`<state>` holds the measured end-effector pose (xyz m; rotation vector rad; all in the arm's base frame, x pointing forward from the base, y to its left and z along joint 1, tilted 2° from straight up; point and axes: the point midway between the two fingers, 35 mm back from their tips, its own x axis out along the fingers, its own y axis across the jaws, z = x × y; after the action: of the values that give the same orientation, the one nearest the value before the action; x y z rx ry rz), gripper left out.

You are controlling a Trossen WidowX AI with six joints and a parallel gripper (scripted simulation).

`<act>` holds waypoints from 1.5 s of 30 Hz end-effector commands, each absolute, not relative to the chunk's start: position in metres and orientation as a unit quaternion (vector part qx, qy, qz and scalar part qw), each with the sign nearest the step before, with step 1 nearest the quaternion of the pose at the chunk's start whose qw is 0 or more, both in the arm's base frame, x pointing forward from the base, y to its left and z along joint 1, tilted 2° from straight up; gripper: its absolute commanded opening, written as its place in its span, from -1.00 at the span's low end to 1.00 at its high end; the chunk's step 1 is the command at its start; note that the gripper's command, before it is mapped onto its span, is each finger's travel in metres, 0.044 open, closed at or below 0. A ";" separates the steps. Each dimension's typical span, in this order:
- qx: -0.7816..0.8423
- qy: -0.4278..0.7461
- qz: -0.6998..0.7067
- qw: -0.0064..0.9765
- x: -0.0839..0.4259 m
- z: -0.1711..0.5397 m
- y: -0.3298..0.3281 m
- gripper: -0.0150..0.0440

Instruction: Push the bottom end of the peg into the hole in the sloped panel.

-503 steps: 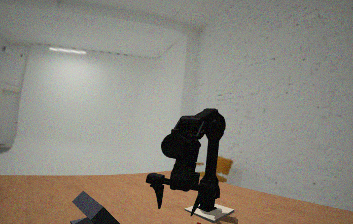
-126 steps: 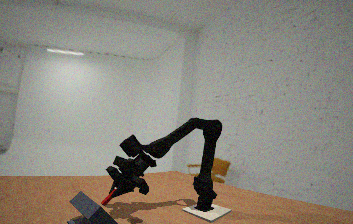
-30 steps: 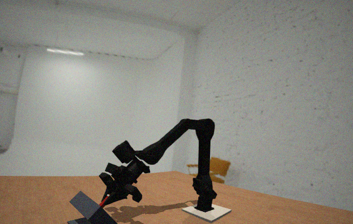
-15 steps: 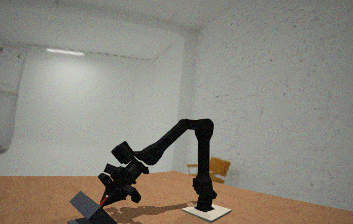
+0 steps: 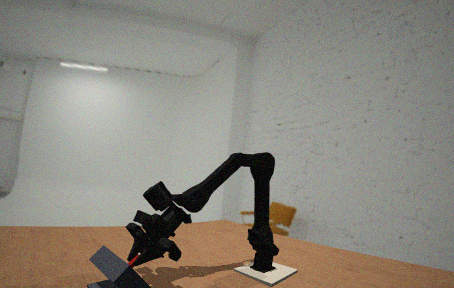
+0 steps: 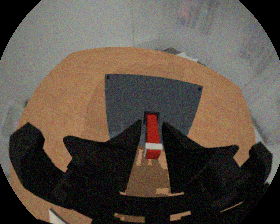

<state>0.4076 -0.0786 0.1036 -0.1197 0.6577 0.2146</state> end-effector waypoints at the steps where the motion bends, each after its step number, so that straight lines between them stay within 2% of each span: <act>1: -0.059 0.322 0.105 0.939 0.407 0.104 -0.079 0.22; 10: -0.059 0.322 0.105 0.939 0.405 0.106 -0.080 1.00; 45: -0.060 0.321 0.101 0.940 0.369 0.139 -0.092 1.00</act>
<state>0.3722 -0.0917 0.1359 -0.1187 0.6585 0.2023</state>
